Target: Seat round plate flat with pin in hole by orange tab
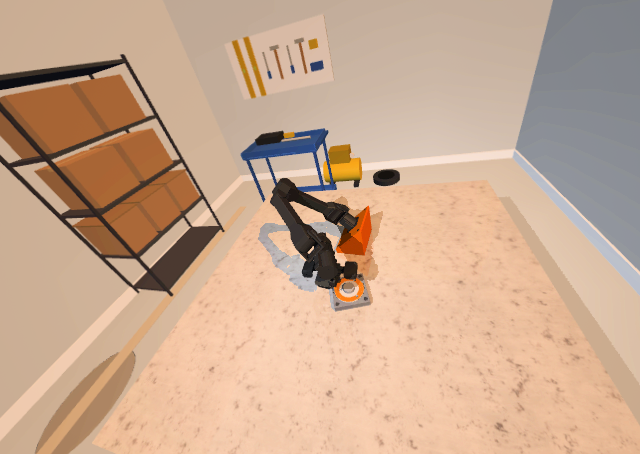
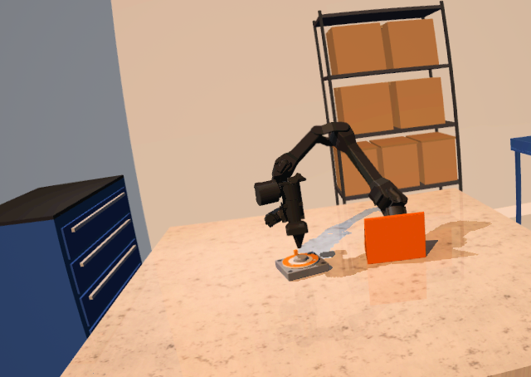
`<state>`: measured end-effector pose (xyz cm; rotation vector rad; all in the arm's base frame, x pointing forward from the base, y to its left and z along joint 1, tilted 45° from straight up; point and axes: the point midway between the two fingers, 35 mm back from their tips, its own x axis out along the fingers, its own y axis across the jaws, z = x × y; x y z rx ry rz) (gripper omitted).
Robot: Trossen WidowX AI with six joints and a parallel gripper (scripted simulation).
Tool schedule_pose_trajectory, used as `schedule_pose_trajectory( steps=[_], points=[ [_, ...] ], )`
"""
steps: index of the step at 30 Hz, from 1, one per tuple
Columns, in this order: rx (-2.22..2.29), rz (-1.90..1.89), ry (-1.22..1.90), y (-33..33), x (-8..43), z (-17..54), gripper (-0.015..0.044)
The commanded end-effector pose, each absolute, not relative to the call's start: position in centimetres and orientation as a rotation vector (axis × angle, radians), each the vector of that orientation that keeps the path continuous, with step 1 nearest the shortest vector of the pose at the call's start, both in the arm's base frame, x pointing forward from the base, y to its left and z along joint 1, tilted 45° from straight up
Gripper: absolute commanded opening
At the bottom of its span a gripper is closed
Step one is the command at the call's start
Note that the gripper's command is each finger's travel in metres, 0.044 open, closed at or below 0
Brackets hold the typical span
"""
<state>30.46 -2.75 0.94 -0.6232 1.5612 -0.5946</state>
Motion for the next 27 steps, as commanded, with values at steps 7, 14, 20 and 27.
schedule_pose_trajectory(
  steps=[7, 14, 20, 27],
  points=[
    [-0.629, -0.591, 1.551, -0.7, 30.5, 3.0, 0.0000],
    [-0.629, -0.591, 1.551, -0.7, 30.5, 3.0, 0.0000],
    [-0.629, -0.591, 1.551, -0.7, 30.5, 3.0, 0.0000],
    [-0.629, -0.591, 1.551, -0.7, 30.5, 3.0, 0.0000]
  ],
)
